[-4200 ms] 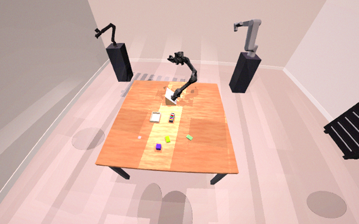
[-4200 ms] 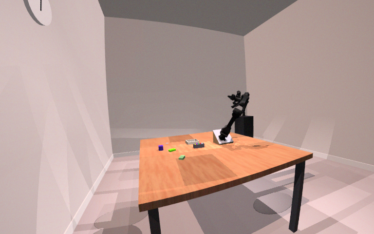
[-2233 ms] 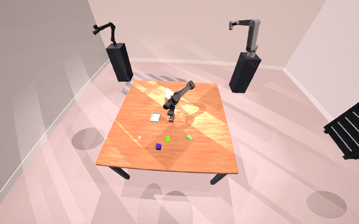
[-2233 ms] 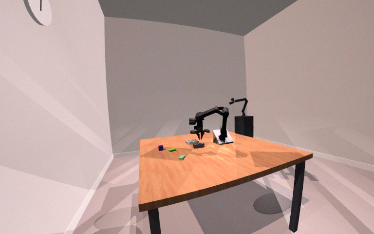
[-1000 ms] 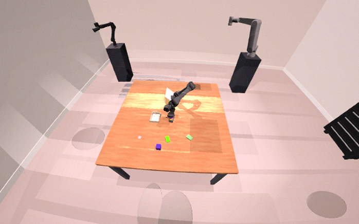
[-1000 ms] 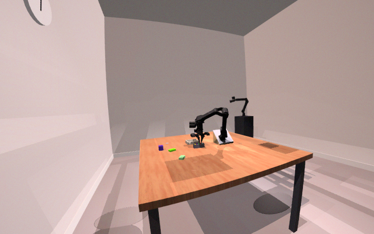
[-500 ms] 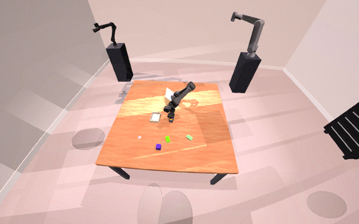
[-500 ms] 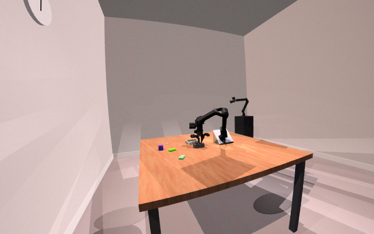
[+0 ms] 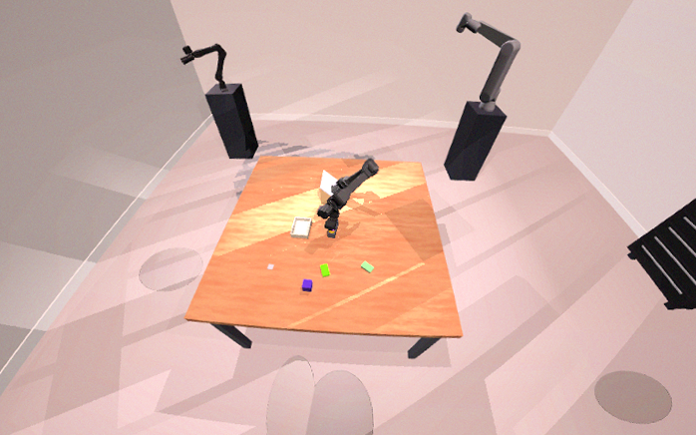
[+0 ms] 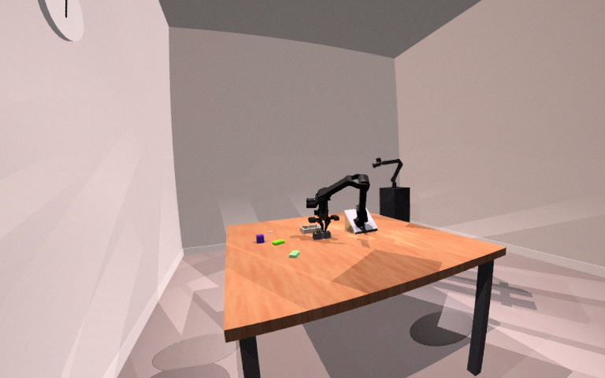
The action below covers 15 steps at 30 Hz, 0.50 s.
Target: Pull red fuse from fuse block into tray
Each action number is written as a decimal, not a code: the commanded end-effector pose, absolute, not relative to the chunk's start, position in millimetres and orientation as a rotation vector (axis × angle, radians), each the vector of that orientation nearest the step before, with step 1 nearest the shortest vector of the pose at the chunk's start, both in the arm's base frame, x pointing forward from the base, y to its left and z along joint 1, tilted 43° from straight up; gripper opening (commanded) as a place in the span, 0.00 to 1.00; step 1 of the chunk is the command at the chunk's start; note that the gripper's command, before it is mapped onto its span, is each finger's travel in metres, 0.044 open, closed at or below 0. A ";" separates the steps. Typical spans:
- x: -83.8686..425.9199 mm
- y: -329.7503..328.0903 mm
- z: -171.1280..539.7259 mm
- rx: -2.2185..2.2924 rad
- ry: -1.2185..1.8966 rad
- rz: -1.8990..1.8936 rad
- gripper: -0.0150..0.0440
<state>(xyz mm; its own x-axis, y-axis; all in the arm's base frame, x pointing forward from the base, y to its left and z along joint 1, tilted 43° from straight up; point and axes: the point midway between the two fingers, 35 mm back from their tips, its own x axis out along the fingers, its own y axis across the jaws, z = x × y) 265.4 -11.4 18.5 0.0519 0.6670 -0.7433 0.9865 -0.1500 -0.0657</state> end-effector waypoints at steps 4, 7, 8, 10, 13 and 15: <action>265.6 -12.0 19.2 1.867 1.653 -0.898 0.25; 265.6 -13.0 20.2 1.867 1.652 -0.898 0.25; 265.6 -13.4 20.5 1.867 1.652 -0.898 0.25; 265.6 -14.1 21.2 1.867 1.652 -0.898 0.25; 265.6 -15.1 22.3 1.867 1.652 -0.899 0.25; 265.6 -15.8 23.0 1.868 1.652 -0.899 0.25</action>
<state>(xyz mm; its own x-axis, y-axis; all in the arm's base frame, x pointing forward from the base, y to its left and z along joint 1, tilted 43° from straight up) 264.8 -13.3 21.2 0.0506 0.6695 -0.7411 0.9862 -0.1508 -0.0689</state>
